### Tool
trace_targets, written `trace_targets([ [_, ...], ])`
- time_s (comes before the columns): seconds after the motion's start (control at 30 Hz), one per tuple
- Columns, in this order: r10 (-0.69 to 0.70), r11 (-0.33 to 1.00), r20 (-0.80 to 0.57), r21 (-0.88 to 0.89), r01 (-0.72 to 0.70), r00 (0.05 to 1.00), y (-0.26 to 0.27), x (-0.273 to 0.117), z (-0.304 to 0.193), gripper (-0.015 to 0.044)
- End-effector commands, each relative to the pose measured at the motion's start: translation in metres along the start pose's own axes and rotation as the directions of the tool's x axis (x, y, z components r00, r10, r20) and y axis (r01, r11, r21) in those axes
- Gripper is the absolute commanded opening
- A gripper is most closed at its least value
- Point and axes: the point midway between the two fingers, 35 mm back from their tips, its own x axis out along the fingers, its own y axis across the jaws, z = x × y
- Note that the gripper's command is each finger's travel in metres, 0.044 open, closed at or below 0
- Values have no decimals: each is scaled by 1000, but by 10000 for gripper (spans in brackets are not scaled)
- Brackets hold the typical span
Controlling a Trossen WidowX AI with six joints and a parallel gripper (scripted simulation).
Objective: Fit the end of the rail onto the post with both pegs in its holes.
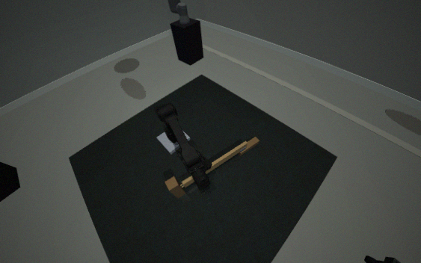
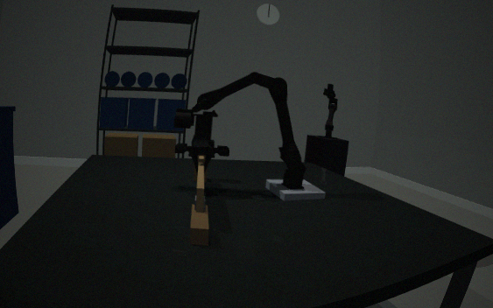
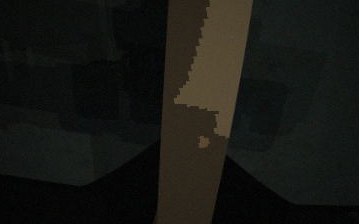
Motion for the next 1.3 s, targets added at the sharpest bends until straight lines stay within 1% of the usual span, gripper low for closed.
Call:
trace_targets([
  [0.0,-2,1000,-1,-1,2,1000,0,-2,-2,0],
  [0.67,-2,1000,-1,-1,2,1000,0,-2,-8,0],
  [1.27,-2,1000,-1,-1,2,1000,-1,-1,-3,0],
])
